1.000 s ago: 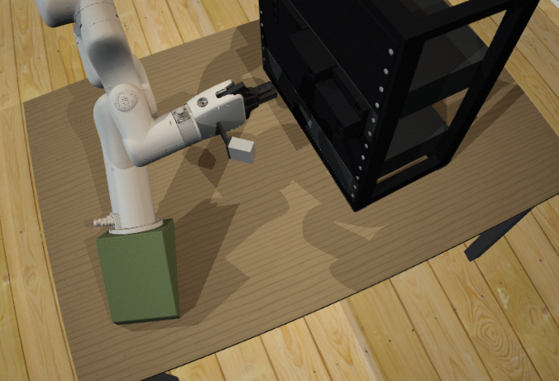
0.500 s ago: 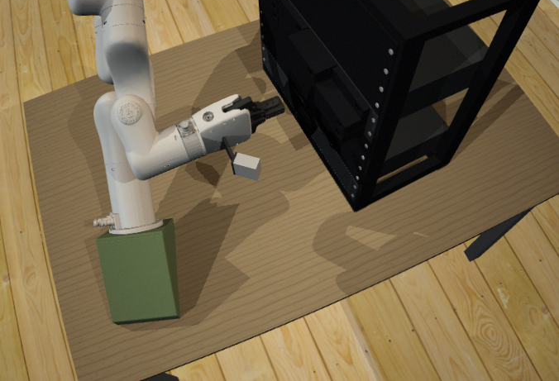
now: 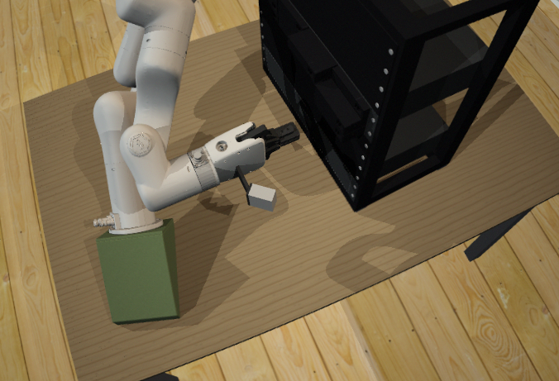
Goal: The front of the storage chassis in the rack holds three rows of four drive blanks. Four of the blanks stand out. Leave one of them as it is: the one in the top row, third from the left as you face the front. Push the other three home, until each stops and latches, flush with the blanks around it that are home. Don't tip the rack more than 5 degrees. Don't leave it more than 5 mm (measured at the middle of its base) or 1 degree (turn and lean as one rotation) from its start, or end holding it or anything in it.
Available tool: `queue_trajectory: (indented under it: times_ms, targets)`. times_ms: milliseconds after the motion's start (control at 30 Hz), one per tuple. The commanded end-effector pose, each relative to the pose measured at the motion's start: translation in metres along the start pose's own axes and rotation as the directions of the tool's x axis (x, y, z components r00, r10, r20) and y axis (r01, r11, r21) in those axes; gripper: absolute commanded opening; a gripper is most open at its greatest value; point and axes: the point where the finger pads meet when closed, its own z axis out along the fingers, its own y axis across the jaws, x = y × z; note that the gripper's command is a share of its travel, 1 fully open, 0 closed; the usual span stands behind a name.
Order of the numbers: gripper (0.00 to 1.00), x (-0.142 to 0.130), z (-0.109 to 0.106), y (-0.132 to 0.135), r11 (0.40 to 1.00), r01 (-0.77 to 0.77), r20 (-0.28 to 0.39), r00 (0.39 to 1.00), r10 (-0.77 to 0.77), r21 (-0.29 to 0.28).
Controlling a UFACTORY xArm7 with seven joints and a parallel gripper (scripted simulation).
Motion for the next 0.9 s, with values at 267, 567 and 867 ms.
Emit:
queue_trajectory:
  times_ms: [267, 567, 867]
  targets:
    - [0.00, 0.005, 0.019, -0.003, 1.000, 0.008, 0.022, 1.000, -0.008, 0.007]
    - [0.00, 0.004, 0.054, -0.003, 1.000, 0.008, 0.022, 1.000, -0.008, 0.007]
    - [0.00, 0.004, 0.055, -0.003, 1.000, 0.008, 0.022, 1.000, -0.008, 0.007]
